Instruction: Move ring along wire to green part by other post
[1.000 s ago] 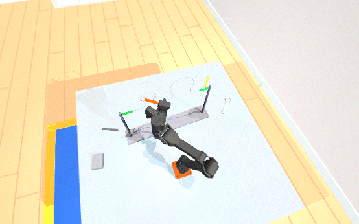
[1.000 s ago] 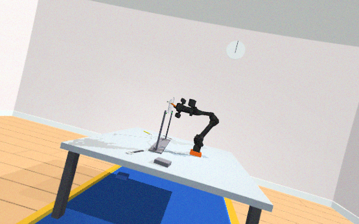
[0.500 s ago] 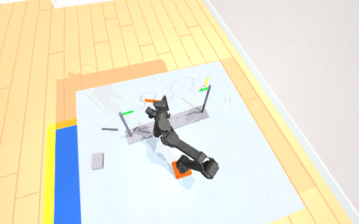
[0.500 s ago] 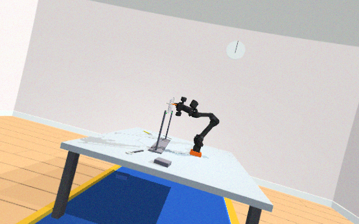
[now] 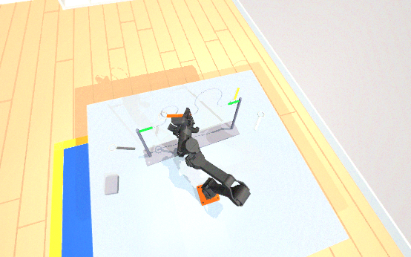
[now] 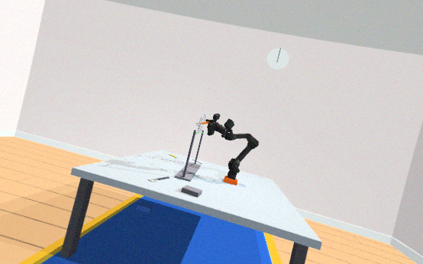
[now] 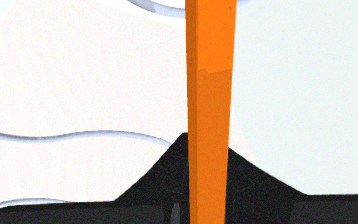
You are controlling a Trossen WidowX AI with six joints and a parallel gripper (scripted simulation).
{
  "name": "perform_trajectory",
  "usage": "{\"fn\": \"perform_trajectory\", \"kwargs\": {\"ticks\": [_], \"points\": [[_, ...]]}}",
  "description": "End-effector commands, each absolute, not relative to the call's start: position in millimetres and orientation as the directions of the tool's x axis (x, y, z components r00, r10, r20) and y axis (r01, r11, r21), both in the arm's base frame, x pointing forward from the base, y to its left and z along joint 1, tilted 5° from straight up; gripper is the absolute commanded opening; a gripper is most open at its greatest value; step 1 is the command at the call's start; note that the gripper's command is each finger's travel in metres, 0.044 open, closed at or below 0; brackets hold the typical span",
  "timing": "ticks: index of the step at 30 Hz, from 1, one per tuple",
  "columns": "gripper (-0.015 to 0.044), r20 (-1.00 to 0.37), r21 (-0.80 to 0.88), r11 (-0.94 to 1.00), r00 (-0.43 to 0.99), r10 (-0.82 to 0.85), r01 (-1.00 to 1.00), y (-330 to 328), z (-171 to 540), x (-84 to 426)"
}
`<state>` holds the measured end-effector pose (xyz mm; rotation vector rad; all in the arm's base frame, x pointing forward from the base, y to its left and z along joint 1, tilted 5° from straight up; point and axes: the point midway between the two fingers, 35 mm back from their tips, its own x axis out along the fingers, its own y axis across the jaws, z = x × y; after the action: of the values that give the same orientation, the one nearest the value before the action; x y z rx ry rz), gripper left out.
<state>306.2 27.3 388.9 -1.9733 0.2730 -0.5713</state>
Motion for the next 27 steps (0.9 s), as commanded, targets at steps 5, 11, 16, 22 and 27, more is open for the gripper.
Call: {"fn": "perform_trajectory", "kwargs": {"ticks": [5,11,16,22,27], "points": [[-0.015,0.291,-0.869,-0.492,0.862,-0.415,0.057,24,385,306],[-0.015,0.272,-0.893,-0.447,0.86,-0.432,0.058,18,375,305],[-0.015,0.244,-0.921,-0.386,0.858,-0.452,0.059,14,364,305],[-0.015,0.192,-0.96,-0.273,0.854,-0.483,0.061,8,345,304],[-0.015,0.139,-0.985,-0.162,0.851,-0.507,0.064,5,328,303]]}}
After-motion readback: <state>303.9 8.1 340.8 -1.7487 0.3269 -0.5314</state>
